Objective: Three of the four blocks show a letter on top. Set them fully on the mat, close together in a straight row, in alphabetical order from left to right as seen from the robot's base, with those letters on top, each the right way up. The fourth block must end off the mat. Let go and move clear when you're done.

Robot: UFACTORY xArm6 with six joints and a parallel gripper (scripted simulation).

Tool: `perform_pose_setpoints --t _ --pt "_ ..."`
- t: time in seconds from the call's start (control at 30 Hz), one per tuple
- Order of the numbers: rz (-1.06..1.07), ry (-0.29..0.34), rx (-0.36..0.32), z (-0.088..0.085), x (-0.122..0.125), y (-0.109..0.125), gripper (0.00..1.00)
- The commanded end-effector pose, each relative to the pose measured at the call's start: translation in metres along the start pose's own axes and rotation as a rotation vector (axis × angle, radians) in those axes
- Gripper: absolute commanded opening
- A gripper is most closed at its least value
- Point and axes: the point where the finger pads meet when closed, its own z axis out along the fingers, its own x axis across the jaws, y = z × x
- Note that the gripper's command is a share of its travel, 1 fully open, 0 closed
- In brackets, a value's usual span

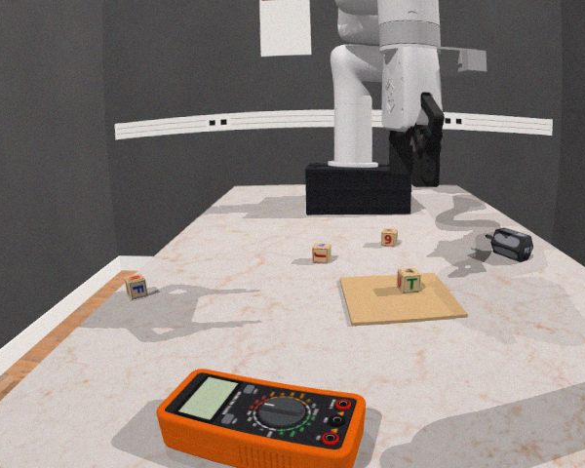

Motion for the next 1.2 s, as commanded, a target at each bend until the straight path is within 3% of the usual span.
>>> perform_pose_setpoints --t 0.0,0.07,0.23,0.3,0.33,1.17 --pt "-0.001 0.007 -0.001 -0.002 0.002 0.000 1.00" --pt "-0.001 0.007 -0.001 0.001 0.002 0.000 1.00" --pt "-0.001 0.006 -0.001 0.042 0.001 0.000 1.00" --pt "-0.001 0.006 -0.001 0.045 0.001 0.000 1.00" --pt "-0.001 0.006 -0.001 0.045 0.001 0.000 0.64" --pt "-0.001 0.006 -0.001 0.045 0.001 0.000 0.64"
